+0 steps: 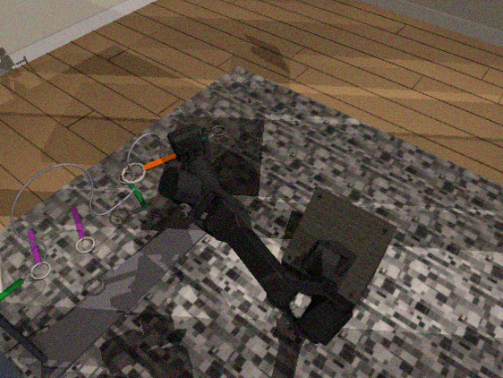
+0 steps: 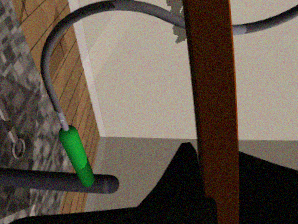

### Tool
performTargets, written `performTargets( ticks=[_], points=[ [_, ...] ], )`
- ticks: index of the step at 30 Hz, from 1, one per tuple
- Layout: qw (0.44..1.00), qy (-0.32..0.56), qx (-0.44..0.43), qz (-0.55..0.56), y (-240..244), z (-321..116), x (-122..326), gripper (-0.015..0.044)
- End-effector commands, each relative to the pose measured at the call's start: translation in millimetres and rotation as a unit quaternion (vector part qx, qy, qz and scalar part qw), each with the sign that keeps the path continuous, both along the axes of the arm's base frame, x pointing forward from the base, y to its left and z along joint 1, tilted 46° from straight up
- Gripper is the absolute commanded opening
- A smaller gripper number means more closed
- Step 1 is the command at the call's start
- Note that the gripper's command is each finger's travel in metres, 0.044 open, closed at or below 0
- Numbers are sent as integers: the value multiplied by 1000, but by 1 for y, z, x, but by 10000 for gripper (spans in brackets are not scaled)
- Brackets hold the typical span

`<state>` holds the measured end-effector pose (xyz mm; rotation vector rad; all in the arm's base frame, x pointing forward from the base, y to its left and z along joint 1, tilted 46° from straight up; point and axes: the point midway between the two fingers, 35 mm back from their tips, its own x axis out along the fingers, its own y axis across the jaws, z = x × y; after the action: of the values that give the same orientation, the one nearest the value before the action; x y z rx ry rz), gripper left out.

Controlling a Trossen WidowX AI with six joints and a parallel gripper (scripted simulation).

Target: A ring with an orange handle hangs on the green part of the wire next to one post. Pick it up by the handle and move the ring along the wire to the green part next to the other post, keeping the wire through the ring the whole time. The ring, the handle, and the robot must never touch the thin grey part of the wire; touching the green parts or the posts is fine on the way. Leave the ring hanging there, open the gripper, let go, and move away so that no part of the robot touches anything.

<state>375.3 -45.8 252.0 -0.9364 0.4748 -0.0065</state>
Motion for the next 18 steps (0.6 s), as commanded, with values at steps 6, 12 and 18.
performTargets(
  ticks=[6,12,18],
  points=[
    [1000,-3,-21,-2,-7,12,1,-150],
    [1000,-1,-2,-3,-7,14,1,-150],
    [999,5,37,-3,-5,12,1,-150]
  ],
)
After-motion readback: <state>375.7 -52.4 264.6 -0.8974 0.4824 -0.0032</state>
